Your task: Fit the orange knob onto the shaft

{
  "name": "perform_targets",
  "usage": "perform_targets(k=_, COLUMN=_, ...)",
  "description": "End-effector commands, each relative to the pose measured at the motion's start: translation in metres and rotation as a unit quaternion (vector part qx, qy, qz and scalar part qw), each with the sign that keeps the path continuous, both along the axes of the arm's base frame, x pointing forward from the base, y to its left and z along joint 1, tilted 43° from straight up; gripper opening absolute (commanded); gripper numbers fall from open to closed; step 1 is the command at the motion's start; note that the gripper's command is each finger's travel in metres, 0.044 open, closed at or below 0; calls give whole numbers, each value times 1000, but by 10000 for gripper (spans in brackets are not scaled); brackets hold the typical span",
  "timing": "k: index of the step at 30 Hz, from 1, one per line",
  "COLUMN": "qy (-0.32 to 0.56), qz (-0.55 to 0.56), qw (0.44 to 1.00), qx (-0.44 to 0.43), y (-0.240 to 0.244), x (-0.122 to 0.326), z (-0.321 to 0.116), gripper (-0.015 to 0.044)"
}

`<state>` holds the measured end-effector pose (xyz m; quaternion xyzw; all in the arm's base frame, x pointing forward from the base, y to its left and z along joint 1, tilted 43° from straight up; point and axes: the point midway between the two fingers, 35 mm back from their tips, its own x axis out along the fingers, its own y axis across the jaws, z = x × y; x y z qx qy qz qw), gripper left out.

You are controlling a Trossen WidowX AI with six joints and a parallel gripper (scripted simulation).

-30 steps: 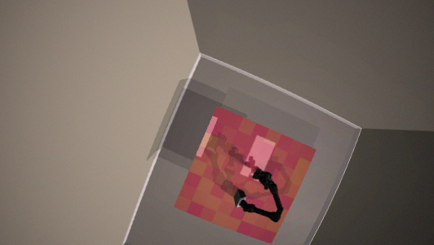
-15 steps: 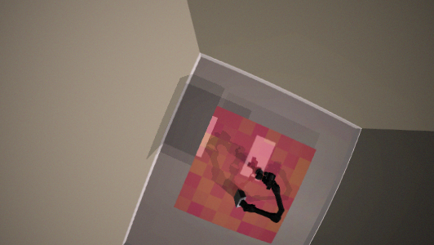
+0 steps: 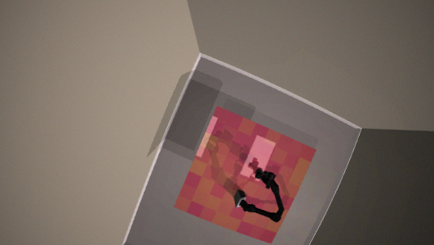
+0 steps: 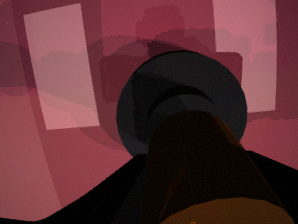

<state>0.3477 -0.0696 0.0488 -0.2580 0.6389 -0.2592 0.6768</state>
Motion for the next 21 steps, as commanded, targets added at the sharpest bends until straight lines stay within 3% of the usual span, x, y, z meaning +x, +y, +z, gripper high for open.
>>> perform_targets(k=1, qy=-2, qz=1, qw=1000, qx=-1, y=3, x=2, z=0, gripper=0)
perform_targets(k=21, qy=-2, qz=1, qw=1000, qx=-2, y=-1, x=3, z=-2, gripper=0)
